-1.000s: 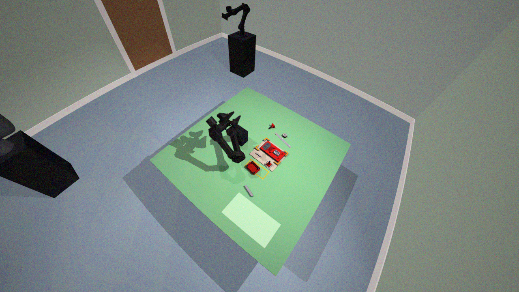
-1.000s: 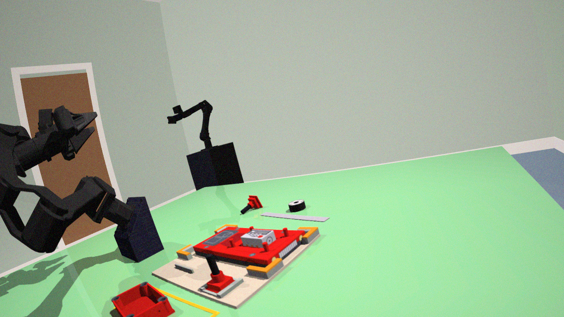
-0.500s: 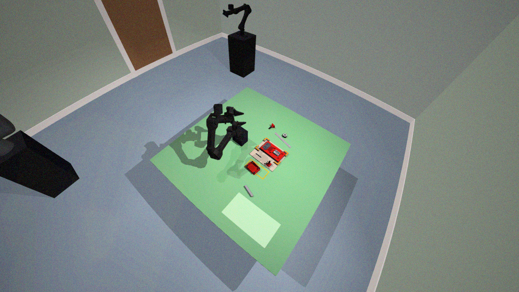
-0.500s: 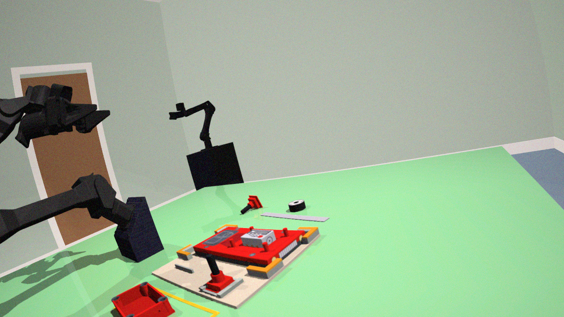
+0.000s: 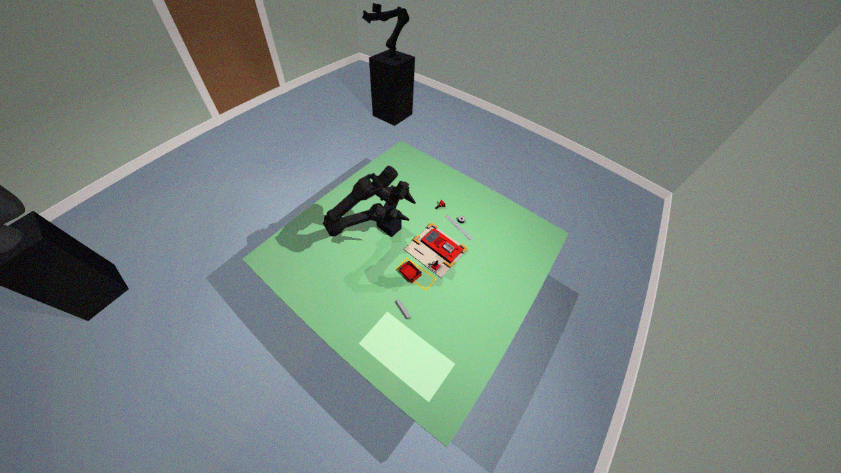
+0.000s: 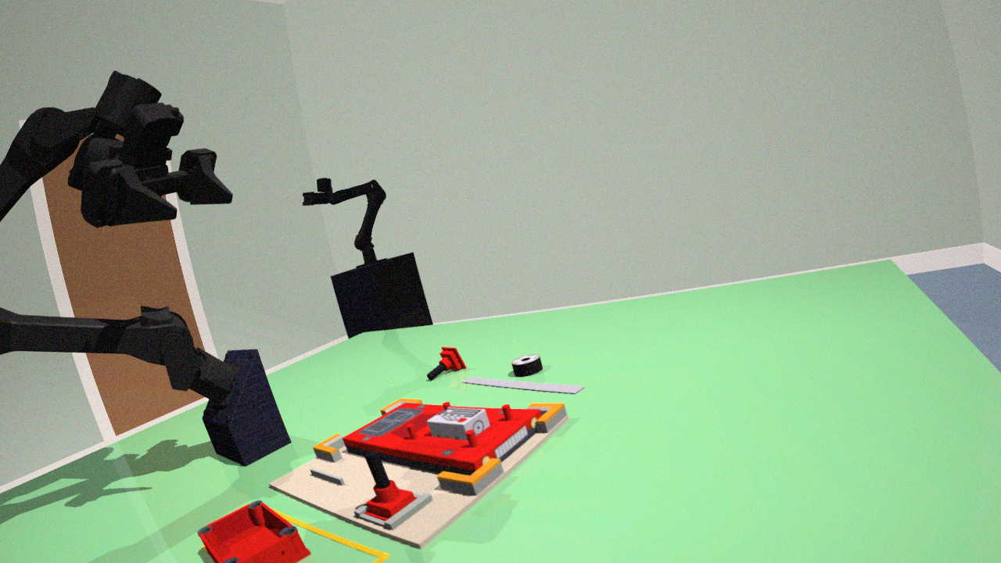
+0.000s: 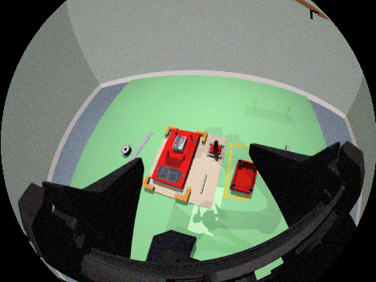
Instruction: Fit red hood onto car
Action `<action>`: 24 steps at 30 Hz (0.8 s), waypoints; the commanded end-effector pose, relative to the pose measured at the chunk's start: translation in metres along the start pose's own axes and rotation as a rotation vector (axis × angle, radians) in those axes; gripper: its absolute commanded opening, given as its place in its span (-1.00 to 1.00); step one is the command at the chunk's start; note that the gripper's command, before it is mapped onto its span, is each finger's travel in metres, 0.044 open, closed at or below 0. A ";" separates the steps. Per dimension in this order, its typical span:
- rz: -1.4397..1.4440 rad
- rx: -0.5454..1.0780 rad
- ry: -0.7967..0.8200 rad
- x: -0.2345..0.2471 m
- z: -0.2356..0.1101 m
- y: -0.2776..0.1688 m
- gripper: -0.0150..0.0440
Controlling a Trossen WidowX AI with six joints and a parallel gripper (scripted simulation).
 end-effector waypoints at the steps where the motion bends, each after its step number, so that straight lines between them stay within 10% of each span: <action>1: 0.080 0.137 -0.080 -0.019 0.028 0.004 1.00; 24: 0.430 0.889 -0.324 -0.150 0.173 -0.091 1.00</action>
Point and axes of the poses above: the point midway between the two fingers, 35 mm back from their tips, its own z axis out along the fingers, its own x axis across the jaws, y = z × x, the point moved 3 cm from there along -z, back along the fingers, and after that the axes turned 2 degrees about -z, right-handed, at the moved point
